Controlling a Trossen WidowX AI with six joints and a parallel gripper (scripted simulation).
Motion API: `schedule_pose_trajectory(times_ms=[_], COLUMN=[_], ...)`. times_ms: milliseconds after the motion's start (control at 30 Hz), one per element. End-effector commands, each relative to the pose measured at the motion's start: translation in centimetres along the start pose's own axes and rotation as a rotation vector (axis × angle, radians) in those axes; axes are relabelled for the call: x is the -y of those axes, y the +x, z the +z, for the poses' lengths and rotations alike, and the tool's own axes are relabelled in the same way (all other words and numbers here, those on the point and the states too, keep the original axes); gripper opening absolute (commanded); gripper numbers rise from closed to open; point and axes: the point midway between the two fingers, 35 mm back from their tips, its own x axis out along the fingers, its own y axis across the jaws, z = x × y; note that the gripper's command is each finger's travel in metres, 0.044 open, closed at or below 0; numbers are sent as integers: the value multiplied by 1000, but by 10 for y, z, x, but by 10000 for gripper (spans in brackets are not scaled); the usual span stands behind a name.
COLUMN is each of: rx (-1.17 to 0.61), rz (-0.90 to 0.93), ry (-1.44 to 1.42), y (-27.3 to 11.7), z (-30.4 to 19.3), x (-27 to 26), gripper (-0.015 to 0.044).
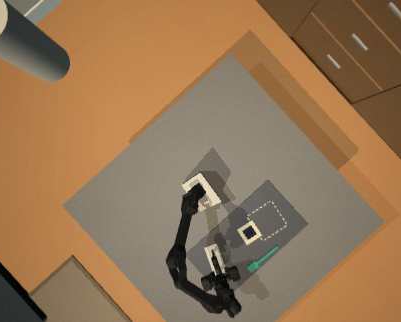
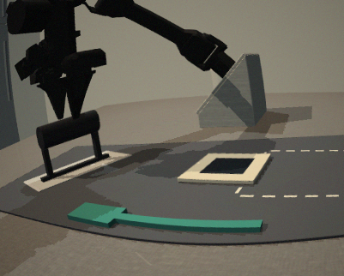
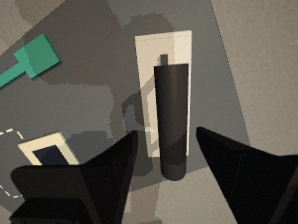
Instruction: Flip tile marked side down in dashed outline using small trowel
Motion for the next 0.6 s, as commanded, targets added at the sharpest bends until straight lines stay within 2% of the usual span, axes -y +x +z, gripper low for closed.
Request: schedule_pose_trajectory(times_ms=[0, 400, 567], rx=[-2, -2, -2], rz=[-6, -8, -8], ry=[-6, -6, -6], y=[8, 25, 25], z=[-1, -1, -1], x=[1, 1, 1], gripper=[270, 270, 237])
